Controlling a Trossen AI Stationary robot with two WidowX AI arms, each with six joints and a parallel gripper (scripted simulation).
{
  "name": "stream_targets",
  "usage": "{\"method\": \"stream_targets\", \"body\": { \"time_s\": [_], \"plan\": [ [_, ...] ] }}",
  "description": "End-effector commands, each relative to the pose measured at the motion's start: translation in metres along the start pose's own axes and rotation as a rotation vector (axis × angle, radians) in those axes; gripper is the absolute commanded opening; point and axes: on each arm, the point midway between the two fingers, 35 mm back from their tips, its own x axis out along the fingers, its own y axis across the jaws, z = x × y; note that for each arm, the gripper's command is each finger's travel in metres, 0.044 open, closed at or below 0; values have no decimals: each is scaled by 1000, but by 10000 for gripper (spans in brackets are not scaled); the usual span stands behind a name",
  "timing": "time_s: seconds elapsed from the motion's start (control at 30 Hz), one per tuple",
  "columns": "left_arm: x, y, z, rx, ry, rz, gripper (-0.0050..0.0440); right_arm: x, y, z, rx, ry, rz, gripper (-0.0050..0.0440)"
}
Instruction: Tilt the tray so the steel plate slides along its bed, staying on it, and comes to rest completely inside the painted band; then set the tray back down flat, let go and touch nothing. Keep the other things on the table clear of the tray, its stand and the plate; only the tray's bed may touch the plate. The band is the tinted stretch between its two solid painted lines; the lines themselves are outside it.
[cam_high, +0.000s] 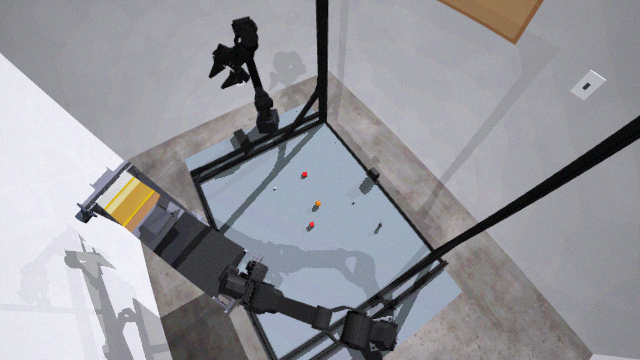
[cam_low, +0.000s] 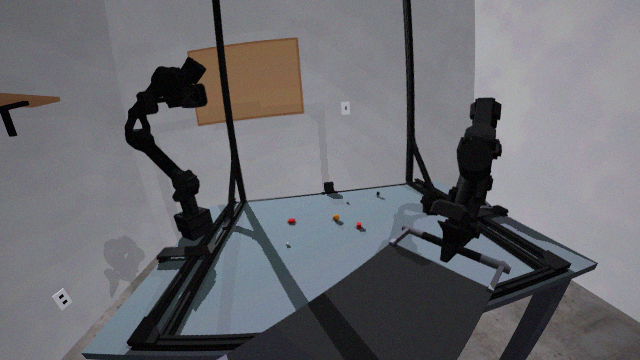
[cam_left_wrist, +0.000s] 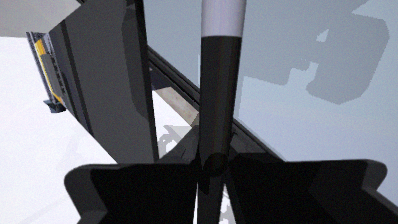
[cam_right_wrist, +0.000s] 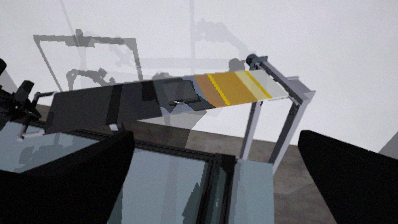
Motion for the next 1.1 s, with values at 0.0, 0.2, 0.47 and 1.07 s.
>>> {"method": "stream_targets", "body": {
  "time_s": [0.0,0.2,0.47,1.07],
  "plan": [
    [-19,18,0,-2,1,50,0,0,0,0,3,-2,-2,440],
    [-23,21,0,-2,1,54,0,0,0,0,3,-2,-2,440],
    [-26,24,0,-2,1,60,0,0,0,0,3,-2,-2,440],
    [-35,33,0,-2,1,74,0,0,0,0,3,-2,-2,440]
  ]
}}
